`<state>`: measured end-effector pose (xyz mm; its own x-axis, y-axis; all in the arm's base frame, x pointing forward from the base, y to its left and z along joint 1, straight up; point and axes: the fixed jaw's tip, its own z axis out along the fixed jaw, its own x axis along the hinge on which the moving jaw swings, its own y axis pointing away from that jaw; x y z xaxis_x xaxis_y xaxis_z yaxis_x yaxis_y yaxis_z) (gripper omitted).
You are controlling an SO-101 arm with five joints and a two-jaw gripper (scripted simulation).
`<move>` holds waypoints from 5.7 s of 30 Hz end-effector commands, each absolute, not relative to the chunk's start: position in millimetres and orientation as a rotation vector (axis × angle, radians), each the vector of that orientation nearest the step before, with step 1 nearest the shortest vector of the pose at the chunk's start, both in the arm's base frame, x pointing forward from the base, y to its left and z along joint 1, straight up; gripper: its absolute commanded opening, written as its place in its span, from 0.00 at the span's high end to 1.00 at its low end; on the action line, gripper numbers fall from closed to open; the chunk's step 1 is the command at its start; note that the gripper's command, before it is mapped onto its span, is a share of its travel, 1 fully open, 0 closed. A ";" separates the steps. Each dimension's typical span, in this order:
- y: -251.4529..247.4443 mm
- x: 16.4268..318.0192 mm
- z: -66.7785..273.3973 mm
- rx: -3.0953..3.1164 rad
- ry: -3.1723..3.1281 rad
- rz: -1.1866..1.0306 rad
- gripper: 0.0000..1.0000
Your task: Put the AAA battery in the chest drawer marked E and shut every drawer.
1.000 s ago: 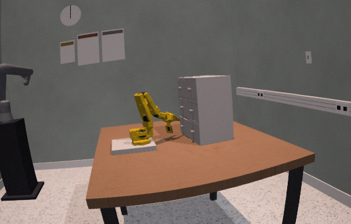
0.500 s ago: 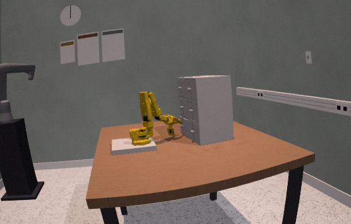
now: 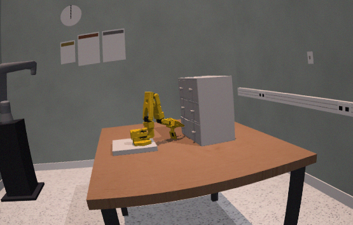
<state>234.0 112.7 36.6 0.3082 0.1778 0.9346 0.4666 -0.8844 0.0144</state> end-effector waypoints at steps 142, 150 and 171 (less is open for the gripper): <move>103.8 239.8 25.0 -2.321 -0.534 -1.648 0.79; 103.8 239.8 25.0 -2.321 -0.534 -1.648 0.79; 106.7 242.4 34.3 -2.280 -0.532 -1.688 0.79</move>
